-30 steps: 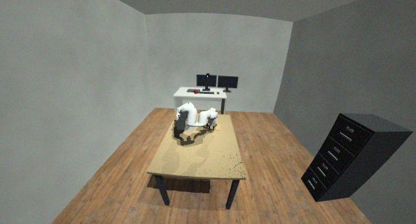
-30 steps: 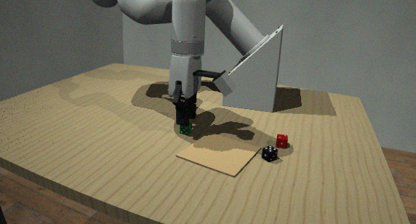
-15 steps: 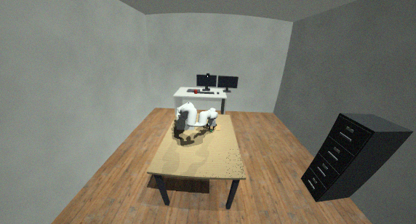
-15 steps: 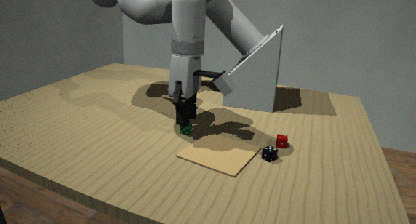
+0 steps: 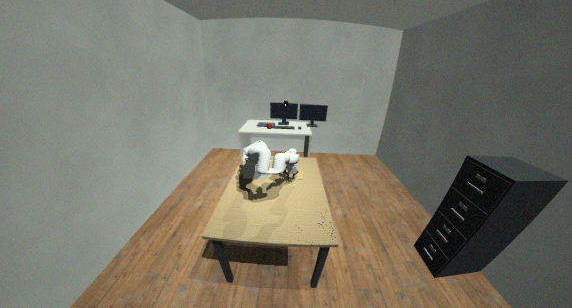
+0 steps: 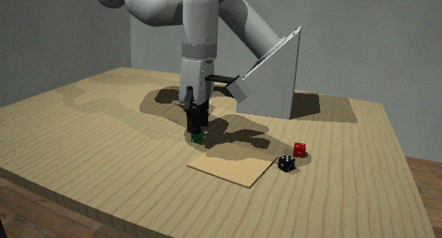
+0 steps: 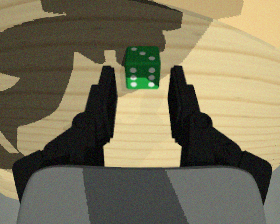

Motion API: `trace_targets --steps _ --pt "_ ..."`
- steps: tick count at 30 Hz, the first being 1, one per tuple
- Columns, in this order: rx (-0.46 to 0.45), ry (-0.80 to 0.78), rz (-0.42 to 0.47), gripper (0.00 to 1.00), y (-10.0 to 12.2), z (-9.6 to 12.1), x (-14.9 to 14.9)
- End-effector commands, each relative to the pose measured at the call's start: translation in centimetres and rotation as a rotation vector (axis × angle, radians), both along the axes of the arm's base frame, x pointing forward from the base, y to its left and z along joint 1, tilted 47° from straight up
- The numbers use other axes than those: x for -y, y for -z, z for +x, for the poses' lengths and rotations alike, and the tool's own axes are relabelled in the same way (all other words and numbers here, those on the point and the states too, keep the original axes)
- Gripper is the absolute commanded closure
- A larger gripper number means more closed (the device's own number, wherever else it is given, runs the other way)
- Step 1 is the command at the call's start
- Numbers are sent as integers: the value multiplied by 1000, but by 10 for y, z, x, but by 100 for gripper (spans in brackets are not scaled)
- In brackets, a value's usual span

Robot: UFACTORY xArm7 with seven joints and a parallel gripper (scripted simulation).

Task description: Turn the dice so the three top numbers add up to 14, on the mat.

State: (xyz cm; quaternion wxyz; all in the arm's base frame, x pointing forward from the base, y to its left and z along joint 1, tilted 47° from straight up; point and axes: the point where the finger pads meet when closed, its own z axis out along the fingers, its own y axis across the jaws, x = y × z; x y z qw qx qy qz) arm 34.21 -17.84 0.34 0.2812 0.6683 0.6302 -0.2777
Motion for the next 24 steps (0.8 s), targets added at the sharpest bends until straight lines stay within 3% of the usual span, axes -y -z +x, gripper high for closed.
trace_targets --steps 1,24 --pt "2 -3 0 58 0 1 0" --pt "2 -3 0 58 19 1 19"
